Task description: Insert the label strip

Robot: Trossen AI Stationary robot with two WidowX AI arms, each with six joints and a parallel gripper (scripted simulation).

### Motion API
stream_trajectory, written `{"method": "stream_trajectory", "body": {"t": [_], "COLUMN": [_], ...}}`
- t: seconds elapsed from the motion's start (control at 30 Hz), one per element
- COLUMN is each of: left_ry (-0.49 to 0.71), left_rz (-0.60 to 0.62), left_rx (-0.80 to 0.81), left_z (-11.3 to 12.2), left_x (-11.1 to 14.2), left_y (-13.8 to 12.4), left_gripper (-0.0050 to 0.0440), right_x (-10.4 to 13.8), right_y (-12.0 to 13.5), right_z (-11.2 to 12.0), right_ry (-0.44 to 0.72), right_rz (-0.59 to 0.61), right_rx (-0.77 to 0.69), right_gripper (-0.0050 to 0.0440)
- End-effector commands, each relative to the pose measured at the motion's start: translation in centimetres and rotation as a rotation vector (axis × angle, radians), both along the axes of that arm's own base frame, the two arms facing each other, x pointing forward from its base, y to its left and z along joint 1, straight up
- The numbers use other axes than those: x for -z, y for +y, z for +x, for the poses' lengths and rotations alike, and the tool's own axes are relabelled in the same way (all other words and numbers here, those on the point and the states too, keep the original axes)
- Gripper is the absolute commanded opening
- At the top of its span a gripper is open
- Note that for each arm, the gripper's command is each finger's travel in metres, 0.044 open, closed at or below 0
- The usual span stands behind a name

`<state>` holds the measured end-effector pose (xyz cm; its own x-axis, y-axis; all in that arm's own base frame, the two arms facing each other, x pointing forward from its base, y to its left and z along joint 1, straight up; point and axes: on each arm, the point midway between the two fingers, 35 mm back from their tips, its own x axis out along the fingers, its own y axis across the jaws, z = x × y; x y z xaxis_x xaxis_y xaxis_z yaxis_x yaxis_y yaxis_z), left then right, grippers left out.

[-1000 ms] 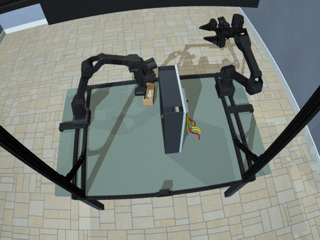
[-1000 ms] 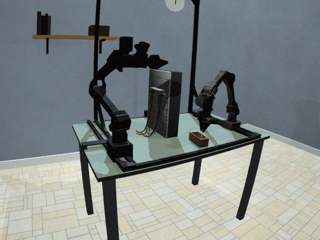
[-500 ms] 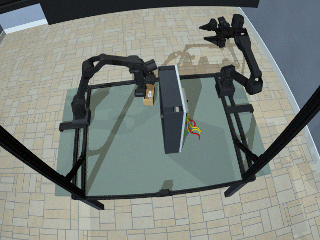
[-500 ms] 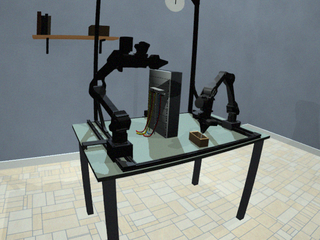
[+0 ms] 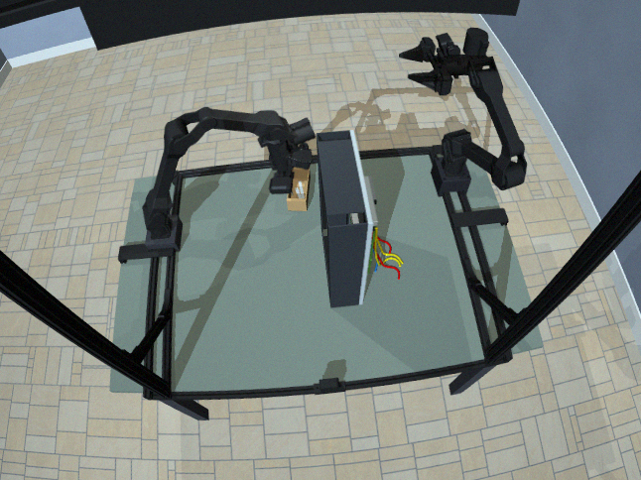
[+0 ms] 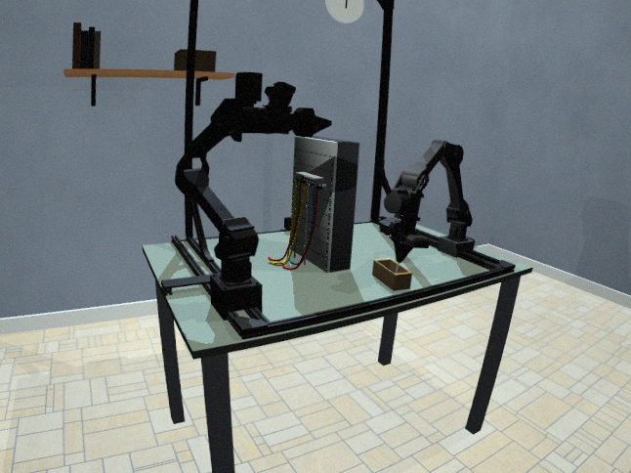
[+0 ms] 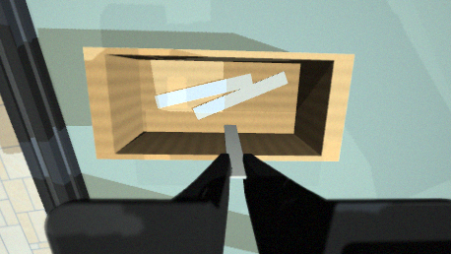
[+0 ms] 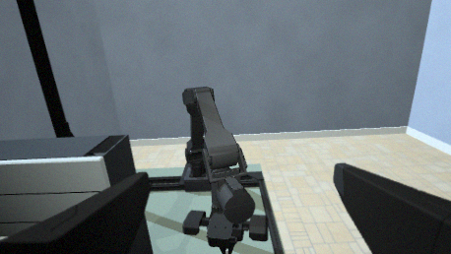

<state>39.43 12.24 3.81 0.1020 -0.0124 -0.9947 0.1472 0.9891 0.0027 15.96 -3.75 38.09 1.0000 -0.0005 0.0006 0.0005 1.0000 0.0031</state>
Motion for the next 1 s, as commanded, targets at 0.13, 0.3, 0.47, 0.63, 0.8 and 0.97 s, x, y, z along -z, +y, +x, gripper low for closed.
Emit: {"method": "stream_trajectory", "body": {"t": [0.13,0.3,0.47,0.63,0.8,0.97], "left_ry": [-0.033,-0.033,-0.033,-0.058,-0.058,-0.058], "left_rz": [0.008,0.008,0.008,0.013,0.013,0.013], "left_rx": [0.001,0.001,0.001,0.001,0.002,0.002], "left_z": [0.5,0.5,0.5,0.8,0.4,0.4], "left_x": [-1.1,-1.1,-1.1,-2.6,-4.5,-4.7], "left_y": [0.1,0.1,0.1,0.2,0.3,0.2], "left_gripper": [-0.0001,-0.0003,-0.0013,-0.0035,-0.0050,-0.0050], "right_x": [-0.2,-0.2,-0.2,-0.2,-0.2,-0.2], "right_y": [0.1,0.1,0.1,0.1,0.1,0.1], "right_z": [0.0,0.0,0.0,0.0,0.0,0.0], "right_ry": [-0.002,-0.002,-0.002,-0.002,-0.002,-0.002], "right_rz": [-0.008,-0.008,-0.008,-0.008,-0.008,-0.008], "right_rx": [0.000,0.000,0.000,0.000,0.000,0.000], "right_gripper": [0.0440,0.0440,0.0440,0.0440,0.0440,0.0440]}}
